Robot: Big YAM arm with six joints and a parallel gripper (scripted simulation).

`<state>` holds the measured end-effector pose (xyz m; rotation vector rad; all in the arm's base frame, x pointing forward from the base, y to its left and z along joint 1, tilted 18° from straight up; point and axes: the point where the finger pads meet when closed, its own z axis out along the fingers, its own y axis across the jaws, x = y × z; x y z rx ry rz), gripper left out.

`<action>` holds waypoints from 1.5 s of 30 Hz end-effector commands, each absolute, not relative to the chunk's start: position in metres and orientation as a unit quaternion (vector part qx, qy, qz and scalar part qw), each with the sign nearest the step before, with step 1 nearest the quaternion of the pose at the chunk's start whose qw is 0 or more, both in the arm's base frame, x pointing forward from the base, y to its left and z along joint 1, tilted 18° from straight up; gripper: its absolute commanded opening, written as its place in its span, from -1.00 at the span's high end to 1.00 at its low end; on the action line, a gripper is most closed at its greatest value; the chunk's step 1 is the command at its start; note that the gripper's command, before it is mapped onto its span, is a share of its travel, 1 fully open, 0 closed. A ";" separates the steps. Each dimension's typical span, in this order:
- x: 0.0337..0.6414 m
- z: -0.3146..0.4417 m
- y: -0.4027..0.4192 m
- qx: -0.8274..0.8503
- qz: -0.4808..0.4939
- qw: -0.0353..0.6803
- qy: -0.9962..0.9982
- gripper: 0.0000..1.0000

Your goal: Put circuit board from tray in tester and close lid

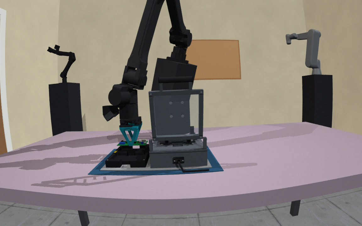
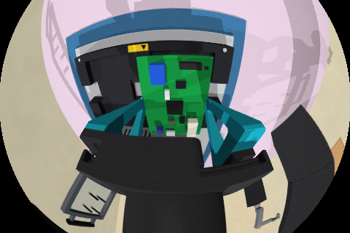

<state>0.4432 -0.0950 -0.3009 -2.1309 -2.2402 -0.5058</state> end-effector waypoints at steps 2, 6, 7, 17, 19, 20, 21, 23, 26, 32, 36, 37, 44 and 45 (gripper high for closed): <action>0.434 -0.299 -0.102 -0.685 -0.157 0.012 -0.712 -0.45; 0.438 -0.289 -0.105 -0.684 -0.160 0.006 -0.712 -0.45; 0.438 -0.286 -0.106 -0.684 -0.160 0.005 -0.712 -0.45; 0.437 -0.265 -0.112 -0.683 -0.162 0.001 -0.712 -0.45; 0.436 -0.259 -0.113 -0.683 -0.162 0.001 -0.712 -0.45; 0.435 -0.256 -0.114 -0.683 -0.162 0.001 -0.712 -0.45; 0.435 -0.253 -0.115 -0.683 -0.162 0.001 -0.712 -0.45; 0.433 -0.247 -0.116 -0.683 -0.162 0.000 -0.712 -0.45; 0.432 -0.240 -0.118 -0.683 -0.162 0.000 -0.712 -0.45; 0.430 -0.230 -0.120 -0.683 -0.162 0.000 -0.712 -0.45; 0.424 -0.233 -0.118 -0.683 -0.159 0.007 -0.713 -0.45; 0.423 -0.233 -0.117 -0.683 -0.159 0.008 -0.713 -0.45; 0.427 -0.226 -0.121 -0.683 -0.161 0.002 -0.713 -0.45; 0.428 -0.226 -0.121 -0.682 -0.162 0.001 -0.713 -0.45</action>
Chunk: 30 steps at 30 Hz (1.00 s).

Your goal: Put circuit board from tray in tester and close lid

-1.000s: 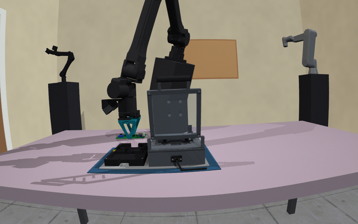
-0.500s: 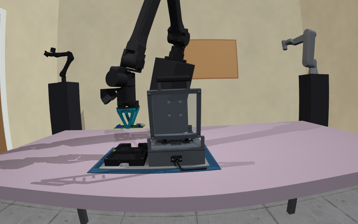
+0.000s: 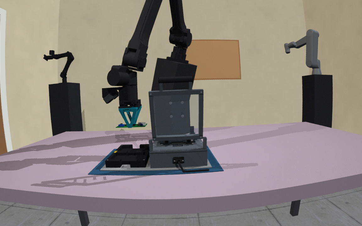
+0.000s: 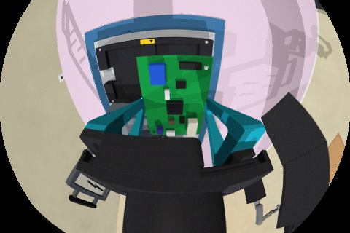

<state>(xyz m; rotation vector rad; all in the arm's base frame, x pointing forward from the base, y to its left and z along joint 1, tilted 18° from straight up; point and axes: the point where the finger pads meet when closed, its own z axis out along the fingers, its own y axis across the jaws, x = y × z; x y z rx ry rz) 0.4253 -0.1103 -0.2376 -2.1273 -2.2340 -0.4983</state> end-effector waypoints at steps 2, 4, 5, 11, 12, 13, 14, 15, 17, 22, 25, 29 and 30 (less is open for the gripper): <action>0.430 -0.225 -0.122 -0.682 -0.162 -0.001 -0.713 -0.45; 0.430 -0.225 -0.122 -0.683 -0.162 -0.001 -0.713 -0.45; 0.430 -0.225 -0.122 -0.683 -0.162 -0.001 -0.713 -0.45; 0.424 -0.234 -0.119 -0.684 -0.159 0.008 -0.712 -0.45; 0.424 -0.235 -0.119 -0.684 -0.159 0.009 -0.712 -0.45; 0.424 -0.235 -0.119 -0.684 -0.158 0.010 -0.712 -0.45; 0.423 -0.236 -0.118 -0.684 -0.158 0.010 -0.712 -0.45; 0.423 -0.236 -0.118 -0.684 -0.158 0.011 -0.712 -0.45; 0.422 -0.237 -0.118 -0.684 -0.158 0.012 -0.712 -0.45; 0.422 -0.238 -0.118 -0.684 -0.157 0.012 -0.712 -0.45; 0.423 -0.237 -0.118 -0.684 -0.158 0.011 -0.712 -0.45; 0.423 -0.236 -0.118 -0.684 -0.158 0.011 -0.712 -0.45; 0.423 -0.236 -0.118 -0.684 -0.158 0.011 -0.712 -0.45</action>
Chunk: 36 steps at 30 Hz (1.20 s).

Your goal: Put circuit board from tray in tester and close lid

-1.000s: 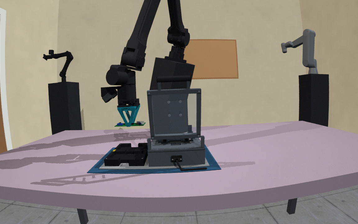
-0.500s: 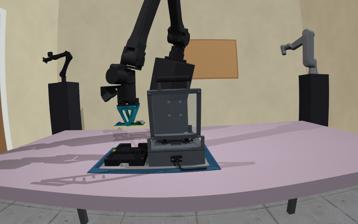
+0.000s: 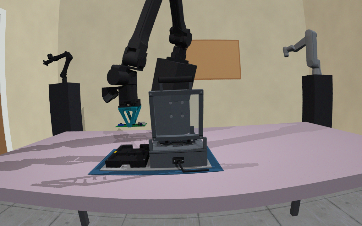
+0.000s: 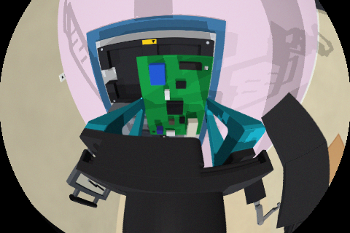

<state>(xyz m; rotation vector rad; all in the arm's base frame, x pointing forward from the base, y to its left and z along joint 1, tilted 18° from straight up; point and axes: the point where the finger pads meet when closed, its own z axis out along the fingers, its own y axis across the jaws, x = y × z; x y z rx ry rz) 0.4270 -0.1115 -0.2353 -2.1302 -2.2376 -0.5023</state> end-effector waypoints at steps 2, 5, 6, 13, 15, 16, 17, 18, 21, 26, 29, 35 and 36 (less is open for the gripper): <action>0.424 -0.236 -0.118 -0.684 -0.158 0.010 -0.712 -0.45; 0.424 -0.236 -0.118 -0.684 -0.158 0.010 -0.712 -0.45; 0.424 -0.236 -0.118 -0.684 -0.158 0.010 -0.712 -0.45; 0.424 -0.236 -0.118 -0.687 -0.158 0.011 -0.709 -0.45; 0.424 -0.236 -0.118 -0.688 -0.158 0.011 -0.708 -0.45; 0.424 -0.236 -0.118 -0.688 -0.158 0.011 -0.708 -0.45; 0.424 -0.236 -0.118 -0.689 -0.158 0.011 -0.708 -0.45; 0.424 -0.235 -0.118 -0.689 -0.158 0.011 -0.707 -0.45; 0.425 -0.235 -0.117 -0.689 -0.158 0.011 -0.707 -0.45; 0.426 -0.233 -0.113 -0.688 -0.159 0.010 -0.708 -0.45; 0.428 -0.229 -0.109 -0.685 -0.160 0.009 -0.710 -0.45; 0.433 -0.222 -0.100 -0.683 -0.161 0.005 -0.713 -0.45; 0.433 -0.221 -0.098 -0.683 -0.161 0.004 -0.713 -0.45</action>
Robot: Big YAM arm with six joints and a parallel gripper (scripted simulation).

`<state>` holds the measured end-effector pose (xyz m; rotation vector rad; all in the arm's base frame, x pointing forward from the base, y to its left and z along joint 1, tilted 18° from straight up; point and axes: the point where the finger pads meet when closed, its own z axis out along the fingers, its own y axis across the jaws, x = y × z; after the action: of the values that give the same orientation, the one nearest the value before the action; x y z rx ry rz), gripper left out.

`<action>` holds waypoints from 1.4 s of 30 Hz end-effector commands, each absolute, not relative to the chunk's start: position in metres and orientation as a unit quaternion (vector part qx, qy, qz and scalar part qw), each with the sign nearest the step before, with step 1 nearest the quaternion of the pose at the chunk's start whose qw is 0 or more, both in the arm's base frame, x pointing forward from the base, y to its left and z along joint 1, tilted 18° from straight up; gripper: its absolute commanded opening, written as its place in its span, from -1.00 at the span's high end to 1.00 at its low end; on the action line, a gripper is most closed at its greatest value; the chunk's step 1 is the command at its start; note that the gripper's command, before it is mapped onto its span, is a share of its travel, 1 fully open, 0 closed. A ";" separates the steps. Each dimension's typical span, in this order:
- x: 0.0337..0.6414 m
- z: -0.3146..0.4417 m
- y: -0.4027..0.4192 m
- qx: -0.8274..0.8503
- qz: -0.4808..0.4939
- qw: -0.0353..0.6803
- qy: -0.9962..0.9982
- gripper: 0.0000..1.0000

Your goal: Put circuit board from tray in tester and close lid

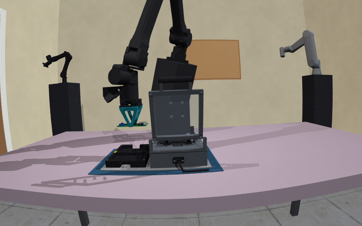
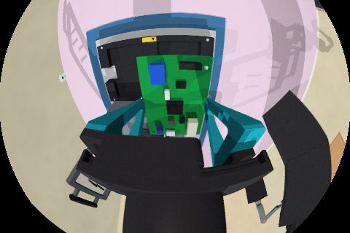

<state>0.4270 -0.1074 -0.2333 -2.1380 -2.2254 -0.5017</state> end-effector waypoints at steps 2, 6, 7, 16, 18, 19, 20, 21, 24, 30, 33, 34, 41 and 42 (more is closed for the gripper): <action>0.435 -0.219 -0.095 -0.682 -0.162 0.002 -0.713 -0.45; 0.438 -0.216 -0.089 -0.681 -0.163 -0.001 -0.714 -0.45; 0.438 -0.216 -0.089 -0.681 -0.163 -0.001 -0.714 -0.45; 0.444 -0.208 -0.064 -0.680 -0.165 -0.003 -0.714 -0.45; 0.446 -0.205 -0.058 -0.680 -0.166 -0.004 -0.714 -0.45; 0.447 -0.204 -0.055 -0.680 -0.166 -0.004 -0.714 -0.45; 0.448 -0.203 -0.052 -0.680 -0.167 -0.005 -0.714 -0.45; 0.448 -0.201 -0.049 -0.680 -0.167 -0.005 -0.714 -0.45; 0.449 -0.200 -0.045 -0.680 -0.167 -0.005 -0.714 -0.45; 0.451 -0.195 -0.025 -0.681 -0.166 -0.002 -0.714 -0.45; 0.454 -0.190 -0.014 -0.680 -0.167 -0.003 -0.714 -0.45; 0.456 -0.188 -0.011 -0.680 -0.168 -0.003 -0.714 -0.45; 0.461 -0.181 0.005 -0.680 -0.169 -0.004 -0.714 -0.45; 0.460 -0.182 0.008 -0.680 -0.167 -0.002 -0.713 -0.45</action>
<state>0.4538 0.0042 -0.1887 -2.1089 -2.2588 -0.5104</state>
